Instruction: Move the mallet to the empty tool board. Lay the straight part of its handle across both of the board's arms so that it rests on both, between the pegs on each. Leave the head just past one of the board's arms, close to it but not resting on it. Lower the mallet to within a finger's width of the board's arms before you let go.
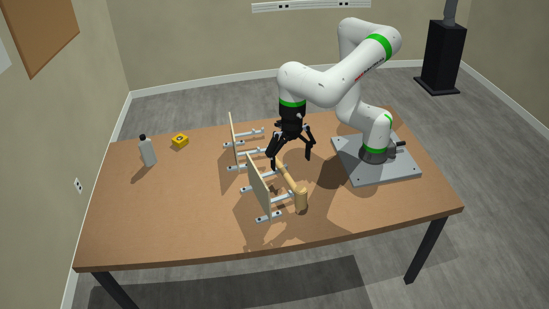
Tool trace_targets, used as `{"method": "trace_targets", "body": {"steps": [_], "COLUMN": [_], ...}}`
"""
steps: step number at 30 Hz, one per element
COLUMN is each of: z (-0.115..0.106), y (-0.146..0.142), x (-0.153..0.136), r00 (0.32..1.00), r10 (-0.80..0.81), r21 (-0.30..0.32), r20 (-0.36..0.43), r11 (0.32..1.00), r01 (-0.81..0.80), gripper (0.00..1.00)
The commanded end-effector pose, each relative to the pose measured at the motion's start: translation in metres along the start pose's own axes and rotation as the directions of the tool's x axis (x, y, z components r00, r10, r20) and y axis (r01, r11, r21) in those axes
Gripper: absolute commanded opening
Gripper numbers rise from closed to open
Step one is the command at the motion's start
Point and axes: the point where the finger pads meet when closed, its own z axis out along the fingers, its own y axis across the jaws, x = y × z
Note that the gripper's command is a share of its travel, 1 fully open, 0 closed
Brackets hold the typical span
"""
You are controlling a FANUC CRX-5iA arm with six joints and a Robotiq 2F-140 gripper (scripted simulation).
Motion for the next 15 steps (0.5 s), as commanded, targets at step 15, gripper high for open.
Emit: {"method": "trace_targets", "body": {"steps": [15], "z": [0.098], "y": [0.003], "x": [-0.018], "r00": [1.0], "r10": [0.026], "r21": [-0.046], "r20": [0.002], "r11": [0.999], "r01": [-0.026], "gripper": [1.0]}}
